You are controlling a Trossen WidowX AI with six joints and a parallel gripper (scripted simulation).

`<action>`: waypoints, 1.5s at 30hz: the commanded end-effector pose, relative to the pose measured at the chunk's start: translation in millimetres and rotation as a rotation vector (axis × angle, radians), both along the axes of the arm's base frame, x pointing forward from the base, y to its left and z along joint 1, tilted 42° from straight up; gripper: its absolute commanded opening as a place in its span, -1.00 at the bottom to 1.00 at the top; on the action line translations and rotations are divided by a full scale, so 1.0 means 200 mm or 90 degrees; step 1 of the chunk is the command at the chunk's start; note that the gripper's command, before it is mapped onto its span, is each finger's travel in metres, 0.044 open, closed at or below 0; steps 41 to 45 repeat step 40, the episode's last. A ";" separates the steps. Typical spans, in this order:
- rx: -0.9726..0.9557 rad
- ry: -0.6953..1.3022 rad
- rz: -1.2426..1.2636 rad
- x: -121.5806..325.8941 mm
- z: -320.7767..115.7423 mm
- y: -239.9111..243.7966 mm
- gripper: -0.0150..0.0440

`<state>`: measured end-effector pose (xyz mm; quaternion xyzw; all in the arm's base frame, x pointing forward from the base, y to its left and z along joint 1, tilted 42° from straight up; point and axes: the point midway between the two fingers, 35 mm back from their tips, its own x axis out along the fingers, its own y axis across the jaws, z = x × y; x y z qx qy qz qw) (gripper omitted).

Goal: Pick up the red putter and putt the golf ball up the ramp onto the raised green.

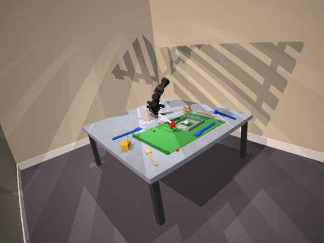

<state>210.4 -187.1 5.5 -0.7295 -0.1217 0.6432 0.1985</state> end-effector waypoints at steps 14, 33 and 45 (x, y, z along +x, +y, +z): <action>-0.007 -0.005 -0.003 -0.01 0.06 -0.03 -0.49; -0.007 -0.005 -0.003 -0.01 0.06 -0.03 -0.49; -0.007 -0.005 -0.003 -0.01 0.06 -0.03 -0.49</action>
